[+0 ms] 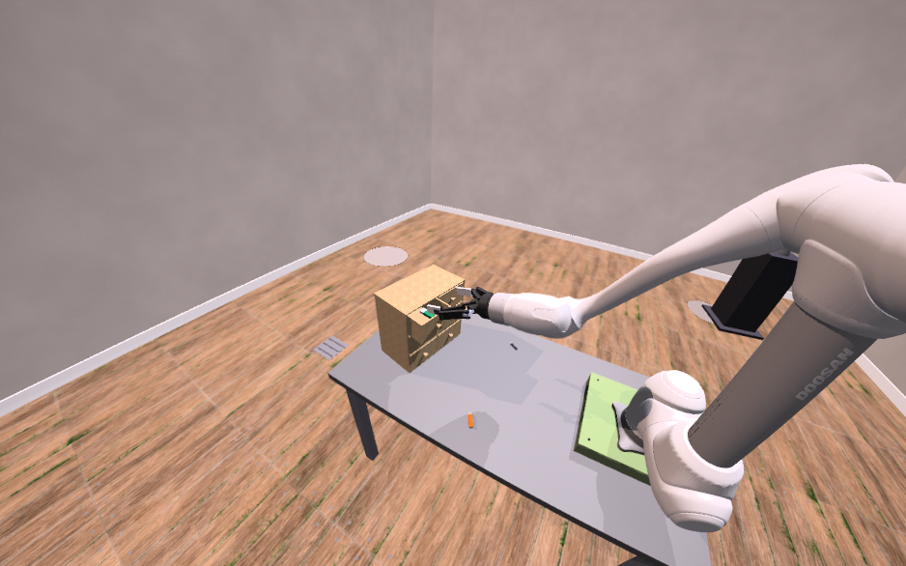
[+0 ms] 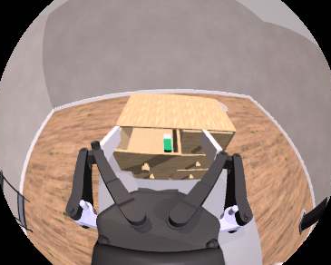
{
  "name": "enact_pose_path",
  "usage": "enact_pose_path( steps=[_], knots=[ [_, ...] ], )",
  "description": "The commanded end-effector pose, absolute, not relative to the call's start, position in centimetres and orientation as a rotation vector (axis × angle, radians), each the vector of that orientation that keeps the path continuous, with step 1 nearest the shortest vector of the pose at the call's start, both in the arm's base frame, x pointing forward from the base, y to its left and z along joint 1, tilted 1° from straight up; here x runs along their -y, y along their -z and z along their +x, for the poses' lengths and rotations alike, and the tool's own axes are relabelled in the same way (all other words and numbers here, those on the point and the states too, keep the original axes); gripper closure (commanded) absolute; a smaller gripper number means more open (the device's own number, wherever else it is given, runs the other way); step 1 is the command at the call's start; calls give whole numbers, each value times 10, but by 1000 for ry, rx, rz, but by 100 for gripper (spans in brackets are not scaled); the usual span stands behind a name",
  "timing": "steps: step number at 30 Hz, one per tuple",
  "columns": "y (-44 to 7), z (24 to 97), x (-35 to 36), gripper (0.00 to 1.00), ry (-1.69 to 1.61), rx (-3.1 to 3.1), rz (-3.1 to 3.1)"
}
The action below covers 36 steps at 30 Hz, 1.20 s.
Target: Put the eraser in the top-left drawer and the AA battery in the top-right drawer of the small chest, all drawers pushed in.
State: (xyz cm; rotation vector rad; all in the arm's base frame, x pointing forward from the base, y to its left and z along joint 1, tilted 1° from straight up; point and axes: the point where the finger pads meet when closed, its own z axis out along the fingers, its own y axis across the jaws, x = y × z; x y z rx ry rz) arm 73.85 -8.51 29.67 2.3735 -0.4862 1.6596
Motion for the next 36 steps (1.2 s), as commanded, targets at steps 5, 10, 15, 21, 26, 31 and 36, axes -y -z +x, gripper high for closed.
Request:
enact_pose_path(
  steps=[5, 10, 15, 21, 26, 31, 36],
  knots=[
    [-299, 709, 73, 0, -1659, 487, 2373],
    [-301, 682, 62, 0, -1659, 487, 2373],
    [-302, 665, 55, 0, -1659, 487, 2373],
    [-304, 633, 42, 0, -1659, 487, 2373],
    [-305, 613, 34, 0, -1659, 487, 2373],
    [-306, 604, 30, 0, -1659, 487, 2373],
    [-306, 596, 27, 0, -1659, 487, 2373]
  ],
)
